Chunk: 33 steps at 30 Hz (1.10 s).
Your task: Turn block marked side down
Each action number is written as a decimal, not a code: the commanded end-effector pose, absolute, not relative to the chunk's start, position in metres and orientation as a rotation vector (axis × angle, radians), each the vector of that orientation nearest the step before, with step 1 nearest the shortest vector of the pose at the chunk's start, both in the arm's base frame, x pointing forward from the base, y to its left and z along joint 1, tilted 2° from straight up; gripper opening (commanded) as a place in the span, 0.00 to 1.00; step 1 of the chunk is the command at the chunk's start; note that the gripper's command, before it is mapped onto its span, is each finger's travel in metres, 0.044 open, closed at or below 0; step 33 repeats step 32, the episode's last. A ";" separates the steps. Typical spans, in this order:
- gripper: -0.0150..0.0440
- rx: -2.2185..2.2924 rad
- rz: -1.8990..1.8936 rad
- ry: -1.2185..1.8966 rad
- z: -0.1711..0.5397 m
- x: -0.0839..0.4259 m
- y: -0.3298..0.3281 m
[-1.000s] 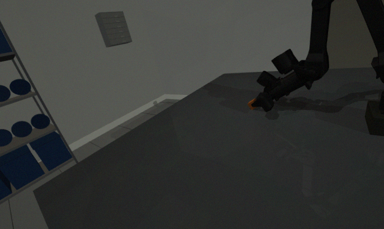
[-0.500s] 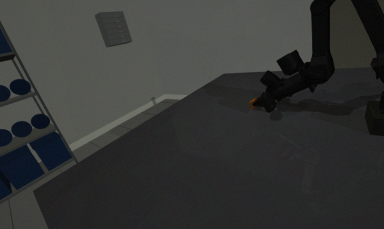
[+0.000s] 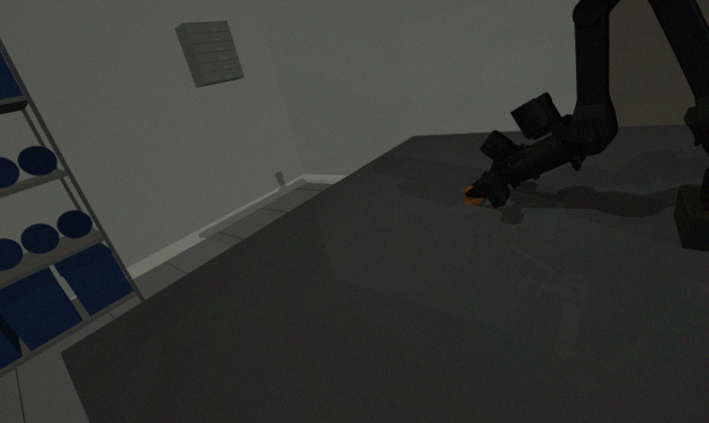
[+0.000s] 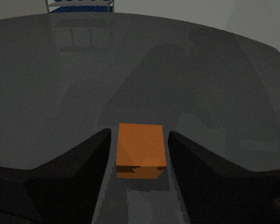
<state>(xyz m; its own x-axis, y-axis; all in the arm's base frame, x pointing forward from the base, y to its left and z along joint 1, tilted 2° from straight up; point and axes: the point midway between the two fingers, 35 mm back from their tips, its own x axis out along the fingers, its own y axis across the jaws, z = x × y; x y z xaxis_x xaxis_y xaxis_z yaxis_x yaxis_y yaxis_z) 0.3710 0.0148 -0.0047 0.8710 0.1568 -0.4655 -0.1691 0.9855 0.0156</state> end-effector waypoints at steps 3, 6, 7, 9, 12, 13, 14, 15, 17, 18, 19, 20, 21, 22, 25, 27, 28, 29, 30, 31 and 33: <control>0.83 -0.020 0.174 0.485 -0.005 0.371 0.015; 0.97 -0.020 0.174 0.485 -0.005 0.371 0.015; 1.00 -0.020 0.174 0.485 -0.005 0.371 0.015; 1.00 -0.020 0.174 0.485 -0.005 0.371 0.015; 1.00 -0.020 0.174 0.485 -0.005 0.371 0.015; 1.00 -0.020 0.174 0.485 -0.005 0.371 0.015; 1.00 -0.020 0.174 0.485 -0.005 0.371 0.015; 1.00 -0.020 0.174 0.485 -0.005 0.371 0.015; 1.00 -0.020 0.174 0.485 -0.005 0.371 0.015; 1.00 -0.020 0.174 0.485 -0.005 0.371 0.015; 1.00 -0.020 0.174 0.485 -0.005 0.371 0.015; 1.00 -0.020 0.174 0.485 -0.005 0.371 0.015; 1.00 -0.020 0.174 0.485 -0.005 0.371 0.015; 1.00 -0.020 0.174 0.485 -0.005 0.371 0.015; 1.00 -0.020 0.174 0.485 -0.005 0.371 0.015; 1.00 -0.020 0.174 0.485 -0.005 0.371 0.015; 1.00 -0.020 0.174 0.485 -0.005 0.371 0.015; 1.00 -0.020 0.174 0.485 -0.005 0.371 0.015; 1.00 -0.020 0.174 0.485 -0.005 0.371 0.015; 1.00 -0.020 0.174 0.485 -0.005 0.371 0.015; 1.00 -0.020 0.174 0.485 -0.005 0.371 0.015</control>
